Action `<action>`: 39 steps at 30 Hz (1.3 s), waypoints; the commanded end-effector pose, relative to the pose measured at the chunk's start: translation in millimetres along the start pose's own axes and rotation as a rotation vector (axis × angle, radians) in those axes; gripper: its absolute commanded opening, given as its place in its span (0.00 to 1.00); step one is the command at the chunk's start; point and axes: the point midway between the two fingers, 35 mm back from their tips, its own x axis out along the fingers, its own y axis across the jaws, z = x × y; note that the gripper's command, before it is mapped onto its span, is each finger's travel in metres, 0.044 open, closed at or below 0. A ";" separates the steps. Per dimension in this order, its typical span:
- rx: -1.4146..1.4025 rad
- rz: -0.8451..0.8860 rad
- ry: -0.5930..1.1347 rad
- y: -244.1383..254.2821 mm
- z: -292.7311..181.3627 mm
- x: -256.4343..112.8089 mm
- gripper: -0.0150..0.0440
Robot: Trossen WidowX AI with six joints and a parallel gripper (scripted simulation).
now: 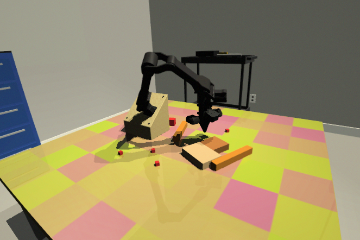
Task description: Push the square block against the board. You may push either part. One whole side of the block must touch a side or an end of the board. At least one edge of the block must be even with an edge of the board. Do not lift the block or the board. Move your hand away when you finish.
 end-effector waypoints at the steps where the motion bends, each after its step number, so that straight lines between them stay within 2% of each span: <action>1: 0.004 -0.012 0.009 -4.0 -2.8 38.8 0.25; 3: 0.004 -0.014 0.008 -5.1 -3.5 50.8 0.25; 39: 0.005 -0.013 0.007 -4.9 22.3 50.8 0.25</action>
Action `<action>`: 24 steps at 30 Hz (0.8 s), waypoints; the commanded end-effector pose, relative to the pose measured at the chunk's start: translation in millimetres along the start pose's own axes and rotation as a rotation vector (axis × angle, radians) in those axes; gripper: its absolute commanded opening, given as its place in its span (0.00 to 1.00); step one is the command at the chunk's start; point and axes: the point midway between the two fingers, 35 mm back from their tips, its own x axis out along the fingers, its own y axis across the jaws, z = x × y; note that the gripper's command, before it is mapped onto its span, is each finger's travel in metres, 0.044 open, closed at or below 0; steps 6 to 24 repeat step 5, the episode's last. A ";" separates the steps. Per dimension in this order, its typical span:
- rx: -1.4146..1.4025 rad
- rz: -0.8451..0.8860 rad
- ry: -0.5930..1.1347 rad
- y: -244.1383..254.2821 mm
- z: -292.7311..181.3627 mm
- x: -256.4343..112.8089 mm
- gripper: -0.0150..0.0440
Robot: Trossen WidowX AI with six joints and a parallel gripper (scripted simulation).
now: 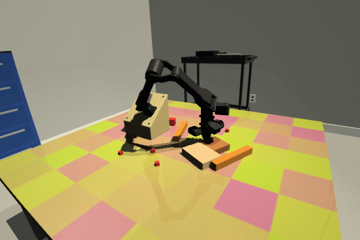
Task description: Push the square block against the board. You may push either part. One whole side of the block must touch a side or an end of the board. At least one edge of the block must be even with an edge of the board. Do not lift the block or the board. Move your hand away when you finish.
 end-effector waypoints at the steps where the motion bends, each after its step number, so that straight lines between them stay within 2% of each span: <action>1: 0.001 -0.002 -0.004 -0.2 2.1 0.0 0.25; 24: 0.001 -0.001 -0.004 0.4 -4.1 0.1 0.25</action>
